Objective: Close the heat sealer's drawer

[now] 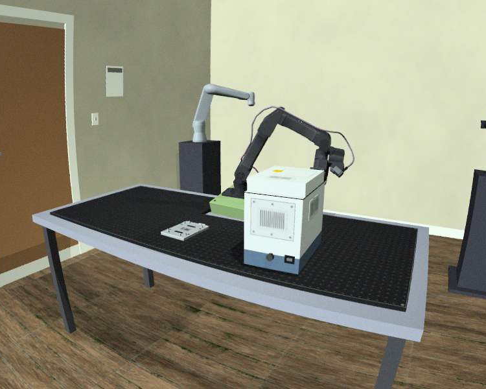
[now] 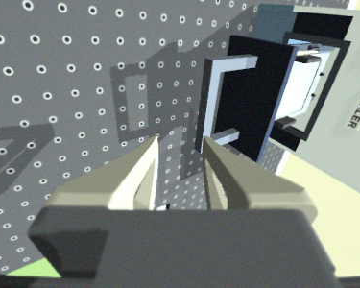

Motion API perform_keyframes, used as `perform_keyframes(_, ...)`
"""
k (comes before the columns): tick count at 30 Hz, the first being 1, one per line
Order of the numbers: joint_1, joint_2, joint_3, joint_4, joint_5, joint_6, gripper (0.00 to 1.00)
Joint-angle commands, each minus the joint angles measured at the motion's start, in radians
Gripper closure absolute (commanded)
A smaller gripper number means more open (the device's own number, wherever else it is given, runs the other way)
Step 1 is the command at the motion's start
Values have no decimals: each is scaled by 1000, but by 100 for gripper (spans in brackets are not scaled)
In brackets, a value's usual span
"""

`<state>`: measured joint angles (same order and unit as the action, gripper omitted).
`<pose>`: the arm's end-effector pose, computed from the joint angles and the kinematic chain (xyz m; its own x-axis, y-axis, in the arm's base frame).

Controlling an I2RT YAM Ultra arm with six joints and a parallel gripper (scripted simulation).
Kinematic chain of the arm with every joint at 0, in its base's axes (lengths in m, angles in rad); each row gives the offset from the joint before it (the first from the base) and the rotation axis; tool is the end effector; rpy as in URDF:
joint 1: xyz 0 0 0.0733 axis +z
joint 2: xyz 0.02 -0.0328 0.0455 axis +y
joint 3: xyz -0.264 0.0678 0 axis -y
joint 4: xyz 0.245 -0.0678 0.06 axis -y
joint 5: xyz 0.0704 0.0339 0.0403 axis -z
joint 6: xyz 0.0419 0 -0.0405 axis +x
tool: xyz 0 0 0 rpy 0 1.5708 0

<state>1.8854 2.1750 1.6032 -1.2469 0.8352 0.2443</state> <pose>-0.0904 0.3745 0.1585 0.1503 -0.9865 0.0642 -0.6371 -0.1464 -0.7568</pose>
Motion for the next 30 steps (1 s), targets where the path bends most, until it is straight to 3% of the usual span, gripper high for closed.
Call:
perform_keyframes(1,42,46,21,-70,141,142,70)
perform_keyframes(4,75,103,35,-129,217,238,70)
perform_keyframes(13,66,158,92,-233,222,334,70)
perform_keyframes(30,66,161,104,-247,222,349,70)
